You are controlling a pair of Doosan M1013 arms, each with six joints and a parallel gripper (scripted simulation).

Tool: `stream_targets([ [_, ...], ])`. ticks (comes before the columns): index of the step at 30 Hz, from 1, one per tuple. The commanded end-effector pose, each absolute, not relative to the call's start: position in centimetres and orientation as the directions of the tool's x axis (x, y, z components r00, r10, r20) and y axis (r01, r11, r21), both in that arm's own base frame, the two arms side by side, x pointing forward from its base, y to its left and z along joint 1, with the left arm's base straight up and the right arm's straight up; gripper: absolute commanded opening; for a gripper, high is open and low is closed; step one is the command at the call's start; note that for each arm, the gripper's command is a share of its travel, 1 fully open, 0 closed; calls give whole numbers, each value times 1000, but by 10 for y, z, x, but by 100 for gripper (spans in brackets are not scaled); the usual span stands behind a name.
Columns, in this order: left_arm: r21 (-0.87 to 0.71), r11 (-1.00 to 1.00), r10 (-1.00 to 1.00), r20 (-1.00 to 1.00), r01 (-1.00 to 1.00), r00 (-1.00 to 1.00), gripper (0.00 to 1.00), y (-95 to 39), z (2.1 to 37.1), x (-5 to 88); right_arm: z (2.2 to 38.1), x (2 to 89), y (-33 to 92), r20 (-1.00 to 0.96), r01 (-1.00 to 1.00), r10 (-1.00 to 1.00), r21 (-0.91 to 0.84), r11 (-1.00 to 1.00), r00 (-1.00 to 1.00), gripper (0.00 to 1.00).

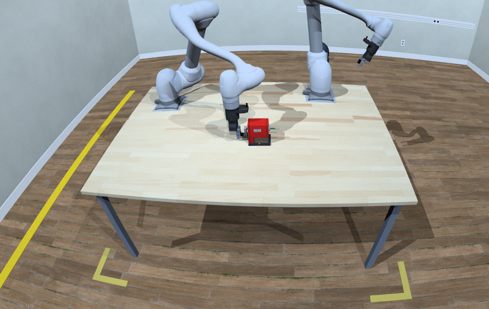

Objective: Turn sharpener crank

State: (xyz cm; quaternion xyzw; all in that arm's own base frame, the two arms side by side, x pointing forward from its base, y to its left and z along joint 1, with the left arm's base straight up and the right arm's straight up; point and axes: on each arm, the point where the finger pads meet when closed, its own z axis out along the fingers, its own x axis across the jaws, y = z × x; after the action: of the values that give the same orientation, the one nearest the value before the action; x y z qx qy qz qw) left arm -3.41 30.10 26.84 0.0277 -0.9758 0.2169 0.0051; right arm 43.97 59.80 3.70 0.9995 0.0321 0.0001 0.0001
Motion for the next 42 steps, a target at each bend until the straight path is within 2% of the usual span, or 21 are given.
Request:
stream_targets([
  [1,-422,905,-52,22,-56,-998,100,301,269,-34,39,436,598,1,64,64,-1,-998,998,0],
  [42,-422,905,-52,22,-56,-998,100,301,269,-34,73,404,596,1,64,64,-1,-998,998,0],
])
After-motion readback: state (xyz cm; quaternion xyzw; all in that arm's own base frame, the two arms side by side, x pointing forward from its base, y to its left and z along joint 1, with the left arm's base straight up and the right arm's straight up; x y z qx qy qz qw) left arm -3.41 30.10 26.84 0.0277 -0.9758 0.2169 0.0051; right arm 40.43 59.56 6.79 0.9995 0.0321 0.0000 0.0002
